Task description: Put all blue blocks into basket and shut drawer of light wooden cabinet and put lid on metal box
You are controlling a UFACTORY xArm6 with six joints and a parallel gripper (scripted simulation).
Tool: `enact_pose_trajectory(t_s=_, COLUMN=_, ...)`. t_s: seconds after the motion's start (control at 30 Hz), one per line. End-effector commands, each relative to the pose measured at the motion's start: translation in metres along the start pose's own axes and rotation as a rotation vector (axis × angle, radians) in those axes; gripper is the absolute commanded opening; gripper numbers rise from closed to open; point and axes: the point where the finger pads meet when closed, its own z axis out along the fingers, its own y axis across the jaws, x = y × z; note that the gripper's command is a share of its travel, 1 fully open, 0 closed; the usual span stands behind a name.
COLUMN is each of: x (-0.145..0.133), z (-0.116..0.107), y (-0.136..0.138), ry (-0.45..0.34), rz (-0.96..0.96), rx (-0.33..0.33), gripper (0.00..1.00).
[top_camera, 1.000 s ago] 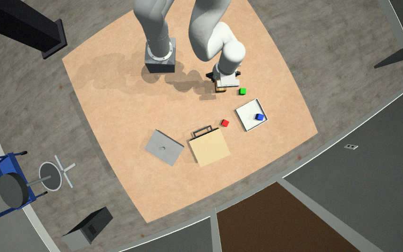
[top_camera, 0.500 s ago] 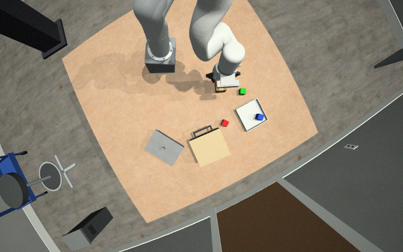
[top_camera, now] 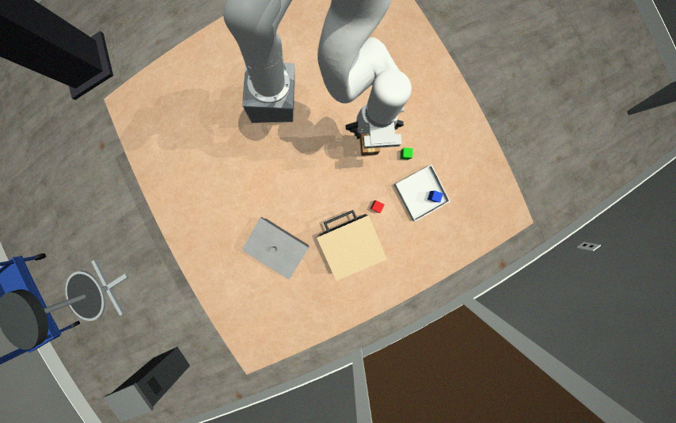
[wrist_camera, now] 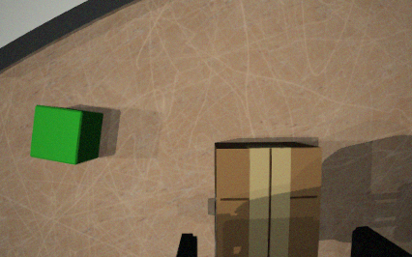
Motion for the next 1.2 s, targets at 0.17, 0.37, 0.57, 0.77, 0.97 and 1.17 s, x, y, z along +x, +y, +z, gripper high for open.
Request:
enact_pose_trajectory(t_s=0.17, x=0.001, z=-0.001, y=-0.001, ry=0.001, rz=0.000, rx=0.002, gripper=0.90)
enact_pose_trajectory(t_s=0.37, x=0.001, z=0.000, y=-0.001, ry=0.001, rz=0.000, rx=0.002, gripper=0.90)
enact_pose_trajectory(t_s=0.57, x=0.001, z=0.002, y=-0.001, ry=0.001, rz=0.000, rx=0.002, gripper=0.90)
enact_pose_trajectory(t_s=0.77, x=0.001, z=0.009, y=-0.001, ry=0.001, rz=0.000, rx=0.002, gripper=0.90)
enact_pose_trajectory(t_s=0.97, x=0.001, z=0.017, y=-0.001, ry=0.001, rz=0.000, rx=0.002, gripper=0.90)
enact_pose_trajectory(t_s=1.17, x=0.001, z=0.023, y=-0.001, ry=0.001, rz=0.000, rx=0.002, gripper=0.90)
